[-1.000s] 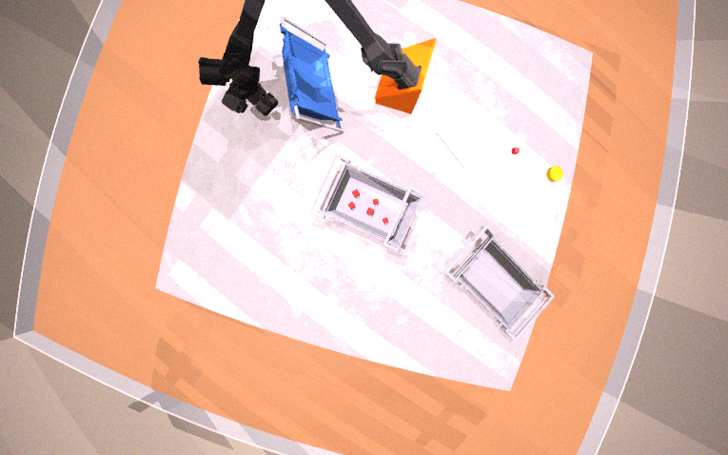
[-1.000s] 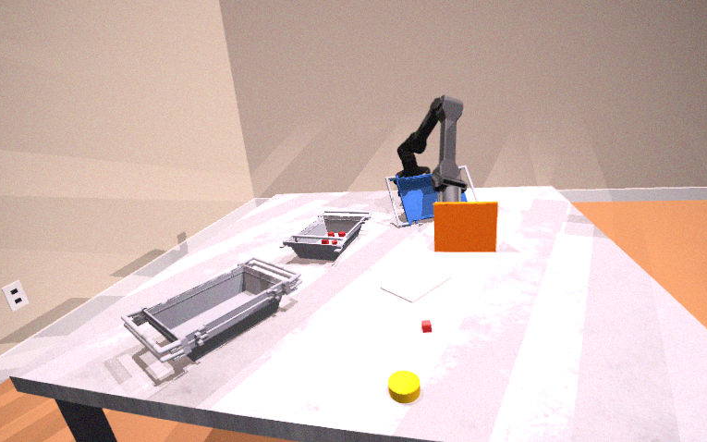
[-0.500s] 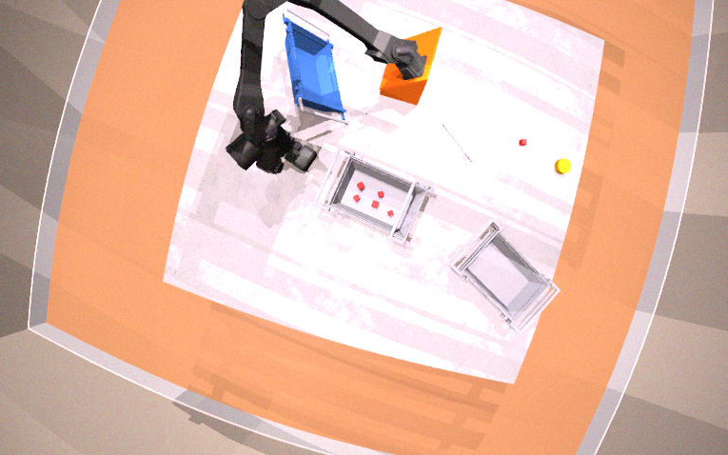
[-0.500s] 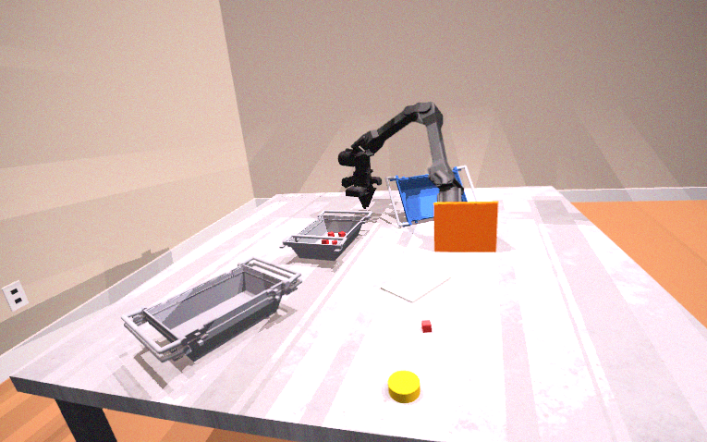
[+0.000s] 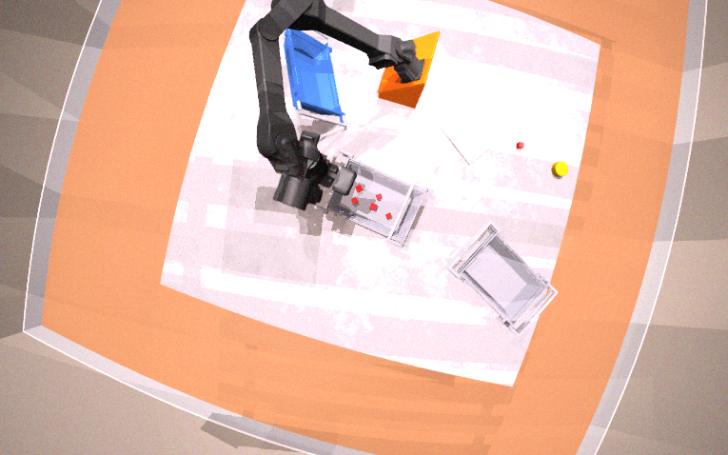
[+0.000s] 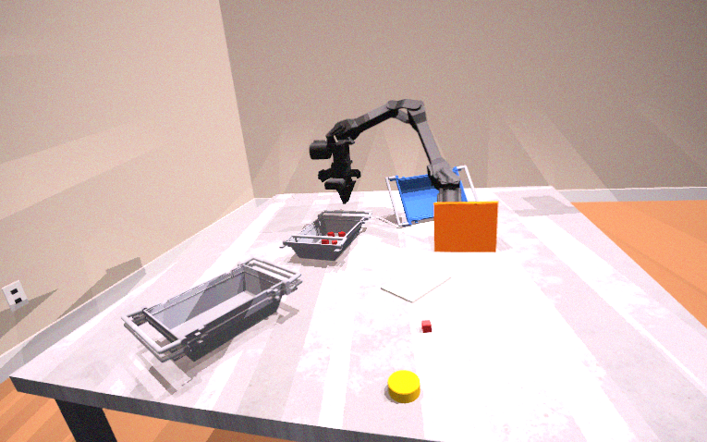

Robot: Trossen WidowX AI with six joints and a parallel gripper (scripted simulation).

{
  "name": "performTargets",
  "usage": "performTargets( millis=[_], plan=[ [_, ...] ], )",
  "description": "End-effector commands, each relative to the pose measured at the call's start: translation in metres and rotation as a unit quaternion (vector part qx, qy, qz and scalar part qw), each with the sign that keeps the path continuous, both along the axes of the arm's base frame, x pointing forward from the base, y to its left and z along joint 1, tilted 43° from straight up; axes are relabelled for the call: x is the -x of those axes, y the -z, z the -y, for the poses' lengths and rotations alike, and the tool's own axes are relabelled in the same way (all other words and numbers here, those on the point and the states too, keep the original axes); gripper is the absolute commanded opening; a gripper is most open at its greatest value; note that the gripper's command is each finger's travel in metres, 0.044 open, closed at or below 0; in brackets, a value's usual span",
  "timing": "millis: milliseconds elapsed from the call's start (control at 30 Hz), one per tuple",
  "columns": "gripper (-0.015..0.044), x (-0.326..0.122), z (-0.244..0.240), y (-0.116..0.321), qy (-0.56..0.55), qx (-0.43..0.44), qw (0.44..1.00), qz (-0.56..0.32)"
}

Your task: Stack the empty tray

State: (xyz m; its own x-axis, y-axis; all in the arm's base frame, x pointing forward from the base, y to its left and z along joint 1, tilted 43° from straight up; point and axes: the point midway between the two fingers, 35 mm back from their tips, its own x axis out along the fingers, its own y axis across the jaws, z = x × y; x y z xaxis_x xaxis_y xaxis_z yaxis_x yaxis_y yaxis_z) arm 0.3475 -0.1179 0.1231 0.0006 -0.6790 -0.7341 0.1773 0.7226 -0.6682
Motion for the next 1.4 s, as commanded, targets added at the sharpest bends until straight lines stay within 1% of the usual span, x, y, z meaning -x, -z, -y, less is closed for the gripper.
performTargets(
  millis=[0, 300, 433, 767, 1367],
  plan=[
    [0.0088, 0.000, 0.008, 0.010, 0.003, 0.002, 1.000, -0.003],
    [0.0088, 0.001, 0.036, 0.039, 0.003, 0.004, 1.000, -0.003],
    [0.0088, 0.002, 0.038, 0.042, 0.003, 0.004, 1.000, -0.003],
    [0.0088, -0.001, 0.008, 0.033, 0.003, 0.003, 1.000, -0.003],
    [0.0088, -0.007, -0.021, 0.051, 0.003, 0.002, 1.000, -0.003]
  ],
)
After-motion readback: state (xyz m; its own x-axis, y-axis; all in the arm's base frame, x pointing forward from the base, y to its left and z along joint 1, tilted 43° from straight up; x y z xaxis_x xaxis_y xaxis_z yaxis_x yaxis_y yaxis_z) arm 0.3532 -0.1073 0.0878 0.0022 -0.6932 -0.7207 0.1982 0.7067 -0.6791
